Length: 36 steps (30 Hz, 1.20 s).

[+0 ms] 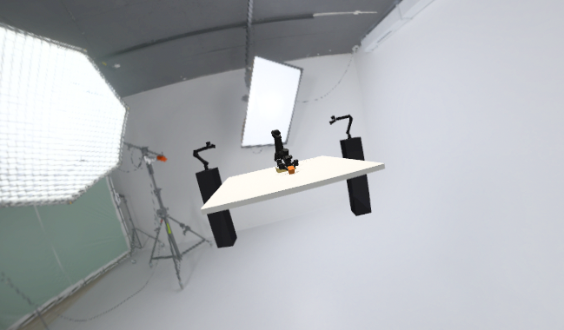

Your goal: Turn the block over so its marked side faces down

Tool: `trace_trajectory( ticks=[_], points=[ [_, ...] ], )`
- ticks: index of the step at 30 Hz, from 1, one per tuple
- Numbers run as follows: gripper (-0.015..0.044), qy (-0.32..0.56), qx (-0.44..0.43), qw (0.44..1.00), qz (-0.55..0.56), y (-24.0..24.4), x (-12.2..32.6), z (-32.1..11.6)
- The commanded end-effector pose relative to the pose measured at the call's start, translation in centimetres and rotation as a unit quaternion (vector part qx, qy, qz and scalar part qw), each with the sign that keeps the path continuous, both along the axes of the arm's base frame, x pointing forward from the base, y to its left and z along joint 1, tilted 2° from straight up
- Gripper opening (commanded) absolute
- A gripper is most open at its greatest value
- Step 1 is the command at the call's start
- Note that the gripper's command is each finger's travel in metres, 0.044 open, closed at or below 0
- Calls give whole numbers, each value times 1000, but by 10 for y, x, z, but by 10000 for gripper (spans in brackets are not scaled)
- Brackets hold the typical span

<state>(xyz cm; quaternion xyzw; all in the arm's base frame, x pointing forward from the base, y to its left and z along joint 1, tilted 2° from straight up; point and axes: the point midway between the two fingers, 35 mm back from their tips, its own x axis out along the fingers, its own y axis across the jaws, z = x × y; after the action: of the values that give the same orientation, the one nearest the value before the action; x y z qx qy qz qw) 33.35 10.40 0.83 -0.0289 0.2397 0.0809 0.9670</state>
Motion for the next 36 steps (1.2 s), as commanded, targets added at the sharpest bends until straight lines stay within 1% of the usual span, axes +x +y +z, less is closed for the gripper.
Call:
trace_trajectory(
  ticks=[1,5,36],
  points=[
    [341,-2,-2,1000,-1,-1,0,1],
    [440,-2,-2,1000,-1,-1,0,1],
    [440,-2,-2,1000,-1,-1,0,1]
  ],
)
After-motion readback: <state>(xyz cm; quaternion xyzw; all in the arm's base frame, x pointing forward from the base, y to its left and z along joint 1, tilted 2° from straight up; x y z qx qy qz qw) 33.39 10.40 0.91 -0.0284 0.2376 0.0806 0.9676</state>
